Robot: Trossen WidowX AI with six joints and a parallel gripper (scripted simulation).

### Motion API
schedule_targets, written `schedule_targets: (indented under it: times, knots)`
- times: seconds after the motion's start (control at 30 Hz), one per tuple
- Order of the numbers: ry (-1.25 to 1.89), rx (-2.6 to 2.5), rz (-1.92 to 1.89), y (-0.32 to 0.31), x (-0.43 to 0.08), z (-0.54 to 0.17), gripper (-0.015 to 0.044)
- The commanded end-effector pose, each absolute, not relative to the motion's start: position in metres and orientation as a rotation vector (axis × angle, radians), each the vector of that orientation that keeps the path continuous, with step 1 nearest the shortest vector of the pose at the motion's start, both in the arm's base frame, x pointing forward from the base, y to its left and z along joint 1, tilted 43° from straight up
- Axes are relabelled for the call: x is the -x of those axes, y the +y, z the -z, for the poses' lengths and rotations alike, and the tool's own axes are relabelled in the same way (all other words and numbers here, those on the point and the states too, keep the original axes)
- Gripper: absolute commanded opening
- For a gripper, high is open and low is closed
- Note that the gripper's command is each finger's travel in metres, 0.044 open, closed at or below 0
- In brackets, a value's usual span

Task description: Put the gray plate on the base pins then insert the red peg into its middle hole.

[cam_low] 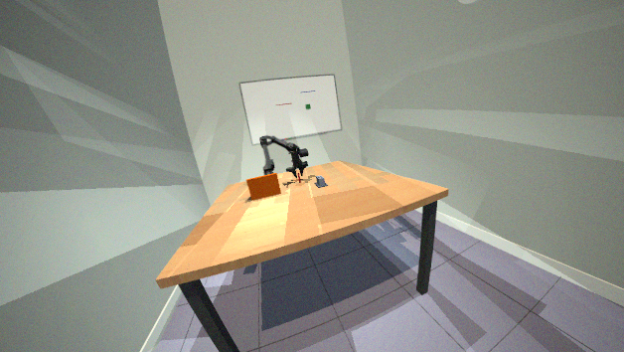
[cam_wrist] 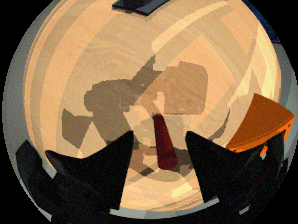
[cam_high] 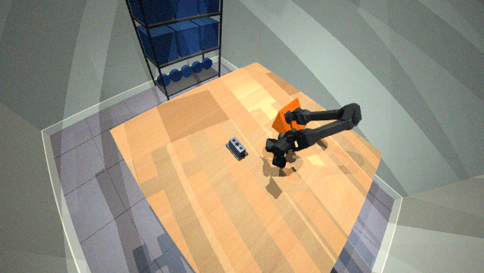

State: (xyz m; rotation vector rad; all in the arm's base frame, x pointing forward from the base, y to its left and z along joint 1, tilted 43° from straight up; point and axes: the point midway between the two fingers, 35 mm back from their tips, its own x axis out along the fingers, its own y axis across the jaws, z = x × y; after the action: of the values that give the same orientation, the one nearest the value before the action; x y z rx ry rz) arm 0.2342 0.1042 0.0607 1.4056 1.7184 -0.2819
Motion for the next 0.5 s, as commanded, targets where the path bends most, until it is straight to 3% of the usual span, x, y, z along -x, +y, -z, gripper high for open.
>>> schedule_targets:
  times: [0.0,0.13,0.47]
  knots:
    - [1.726,-1.413,0.285,0.1050,-0.2329,-0.0595,0.0151]
    - [1.726,-1.413,0.285,0.1050,-0.2329,-0.0595,0.0046]
    - [1.725,-1.413,0.285,0.1046,-0.2330,-0.0598,0.0000]
